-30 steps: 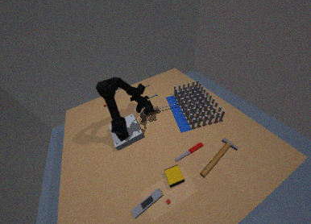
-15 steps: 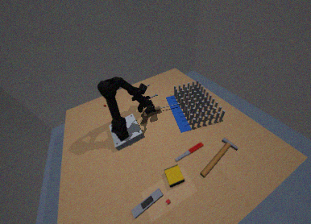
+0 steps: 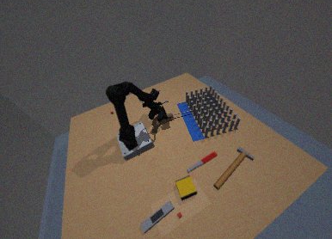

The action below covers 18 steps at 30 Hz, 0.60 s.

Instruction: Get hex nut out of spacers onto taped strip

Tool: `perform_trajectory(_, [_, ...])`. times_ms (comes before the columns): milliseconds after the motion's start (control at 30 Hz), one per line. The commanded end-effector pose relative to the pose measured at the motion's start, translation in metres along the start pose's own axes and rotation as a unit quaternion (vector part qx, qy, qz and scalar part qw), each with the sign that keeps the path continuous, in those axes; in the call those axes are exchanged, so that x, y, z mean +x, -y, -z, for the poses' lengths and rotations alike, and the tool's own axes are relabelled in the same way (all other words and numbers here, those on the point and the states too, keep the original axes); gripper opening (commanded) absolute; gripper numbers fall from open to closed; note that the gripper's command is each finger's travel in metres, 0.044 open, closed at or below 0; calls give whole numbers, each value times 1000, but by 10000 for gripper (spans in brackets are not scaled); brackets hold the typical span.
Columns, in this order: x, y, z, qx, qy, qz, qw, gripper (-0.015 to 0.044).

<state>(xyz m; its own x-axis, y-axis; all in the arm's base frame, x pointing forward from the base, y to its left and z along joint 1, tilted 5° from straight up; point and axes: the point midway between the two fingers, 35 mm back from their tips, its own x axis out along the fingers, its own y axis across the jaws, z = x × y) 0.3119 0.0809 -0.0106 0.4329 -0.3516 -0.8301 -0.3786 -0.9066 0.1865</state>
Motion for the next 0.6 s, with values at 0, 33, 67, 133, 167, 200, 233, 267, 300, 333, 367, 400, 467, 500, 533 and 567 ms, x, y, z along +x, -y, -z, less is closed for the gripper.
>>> perform_trajectory(0, [2,1,5,1,-2,2,1000,0])
perform_trajectory(33, [3,1,6,1,-2,2,1000,0])
perform_trajectory(67, [3,1,7,1,-2,2,1000,0])
perform_trajectory(133, [5,1,8,1,-2,2,1000,0])
perform_trajectory(167, [5,1,9,1,-2,2,1000,0])
perform_trajectory(200, [6,1,10,1,-2,2,1000,0])
perform_trajectory(233, [6,1,11,1,-2,2,1000,0])
perform_trajectory(267, [7,1,12,1,-2,2,1000,0])
perform_trajectory(300, [7,1,12,1,-2,2,1000,0])
perform_trajectory(333, [8,1,13,1,-2,2,1000,0])
perform_trajectory(367, [8,1,14,1,-2,2,1000,0])
perform_trajectory(400, [9,1,15,1,-2,2,1000,0])
perform_trajectory(467, [10,1,16,1,-2,2,1000,0])
perform_trajectory(500, [10,1,17,1,-2,2,1000,0])
perform_trajectory(533, [11,1,18,1,-3,2,1000,0])
perform_trajectory(567, [11,1,19,1,-3,2,1000,0])
